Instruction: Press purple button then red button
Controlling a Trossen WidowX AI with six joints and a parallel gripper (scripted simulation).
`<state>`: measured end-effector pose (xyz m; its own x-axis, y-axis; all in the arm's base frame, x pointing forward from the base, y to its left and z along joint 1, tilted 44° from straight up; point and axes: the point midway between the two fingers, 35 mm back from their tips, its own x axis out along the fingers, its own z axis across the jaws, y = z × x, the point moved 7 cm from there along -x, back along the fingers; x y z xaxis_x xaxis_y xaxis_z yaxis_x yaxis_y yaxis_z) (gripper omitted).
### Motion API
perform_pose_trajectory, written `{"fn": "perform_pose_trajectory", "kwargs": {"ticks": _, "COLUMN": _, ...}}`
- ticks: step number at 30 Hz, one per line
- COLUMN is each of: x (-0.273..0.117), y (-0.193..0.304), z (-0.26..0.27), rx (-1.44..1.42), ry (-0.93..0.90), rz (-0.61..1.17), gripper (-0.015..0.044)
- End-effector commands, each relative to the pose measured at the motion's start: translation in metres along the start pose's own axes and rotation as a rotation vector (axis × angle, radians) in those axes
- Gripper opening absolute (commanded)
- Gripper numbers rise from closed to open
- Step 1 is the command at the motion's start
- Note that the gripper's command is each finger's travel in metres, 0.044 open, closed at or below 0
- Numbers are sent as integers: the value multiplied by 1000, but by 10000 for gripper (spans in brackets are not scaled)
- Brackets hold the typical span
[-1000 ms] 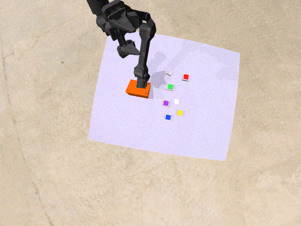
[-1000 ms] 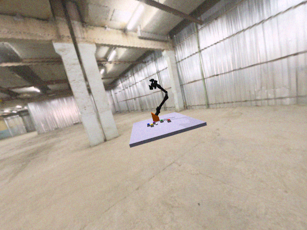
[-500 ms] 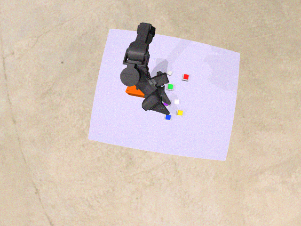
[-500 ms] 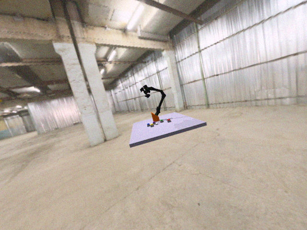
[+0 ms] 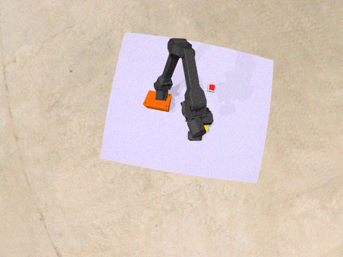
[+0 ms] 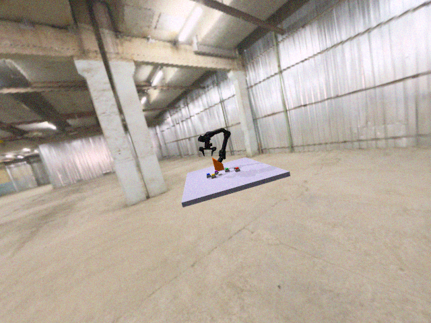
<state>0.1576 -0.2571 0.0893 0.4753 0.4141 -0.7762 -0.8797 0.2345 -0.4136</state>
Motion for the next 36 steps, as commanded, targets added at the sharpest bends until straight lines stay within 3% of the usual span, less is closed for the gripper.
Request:
{"fn": "perform_pose_trajectory", "kwargs": {"ticks": 1, "x": 55, "y": 17, "z": 32, "rx": 91, "ry": -169, "rz": 259, "gripper": 400}}
{"fn": "perform_pose_trajectory", "kwargs": {"ticks": 5, "x": 77, "y": 28, "z": 50, "rx": 127, "ry": -239, "rz": 404, "gripper": 400}}
{"fn": "perform_pose_trajectory", "kwargs": {"ticks": 13, "x": 77, "y": 28, "z": 50, "rx": 127, "ry": -240, "rz": 407, "gripper": 400}}
{"fn": "perform_pose_trajectory", "kwargs": {"ticks": 19, "x": 131, "y": 50, "z": 66, "rx": 127, "ry": -242, "rz": 406, "gripper": 242}}
{"fn": "perform_pose_trajectory", "kwargs": {"ticks": 27, "x": 133, "y": 51, "z": 67, "rx": 127, "ry": -242, "rz": 406, "gripper": 32}}
{"fn": "perform_pose_trajectory", "kwargs": {"ticks": 36, "x": 133, "y": 51, "z": 67, "rx": 127, "ry": -242, "rz": 406, "gripper": 20}}
